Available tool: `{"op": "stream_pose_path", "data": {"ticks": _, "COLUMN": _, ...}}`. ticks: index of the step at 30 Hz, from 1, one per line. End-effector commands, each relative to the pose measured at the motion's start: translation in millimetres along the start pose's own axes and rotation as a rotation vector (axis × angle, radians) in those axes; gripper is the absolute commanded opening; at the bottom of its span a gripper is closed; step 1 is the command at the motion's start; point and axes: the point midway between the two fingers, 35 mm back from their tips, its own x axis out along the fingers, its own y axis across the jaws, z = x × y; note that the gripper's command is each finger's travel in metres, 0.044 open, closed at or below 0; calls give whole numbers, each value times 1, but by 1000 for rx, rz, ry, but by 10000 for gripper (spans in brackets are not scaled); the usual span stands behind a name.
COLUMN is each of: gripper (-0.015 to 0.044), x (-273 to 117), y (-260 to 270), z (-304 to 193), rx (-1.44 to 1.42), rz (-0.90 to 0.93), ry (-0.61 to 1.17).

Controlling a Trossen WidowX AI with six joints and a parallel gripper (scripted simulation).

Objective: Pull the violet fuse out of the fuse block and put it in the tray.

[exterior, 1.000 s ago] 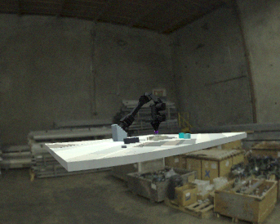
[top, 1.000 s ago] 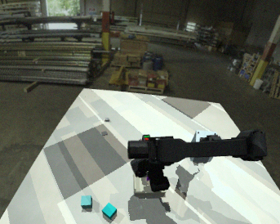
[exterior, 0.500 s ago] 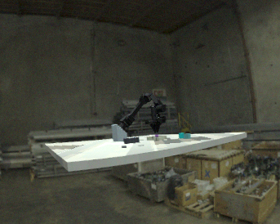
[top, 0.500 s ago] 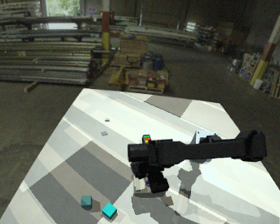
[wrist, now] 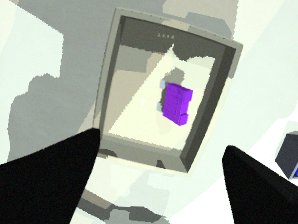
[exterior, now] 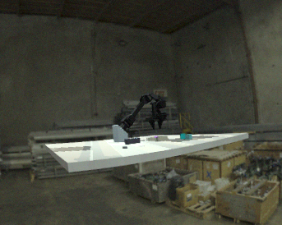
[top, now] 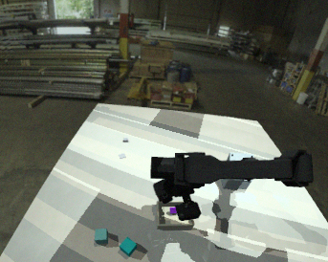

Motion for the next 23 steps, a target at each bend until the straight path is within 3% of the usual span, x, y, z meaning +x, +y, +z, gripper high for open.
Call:
{"op": "stream_pose_path", "data": {"ticks": 1, "gripper": 330, "x": -4, "y": 2, "z": -1, "rx": -3, "rz": 5, "ry": 2}}
{"op": "stream_pose_path", "data": {"ticks": 23, "gripper": 330, "x": -2, "y": 0, "z": -1, "rx": 0, "rz": 1, "ry": 4}}
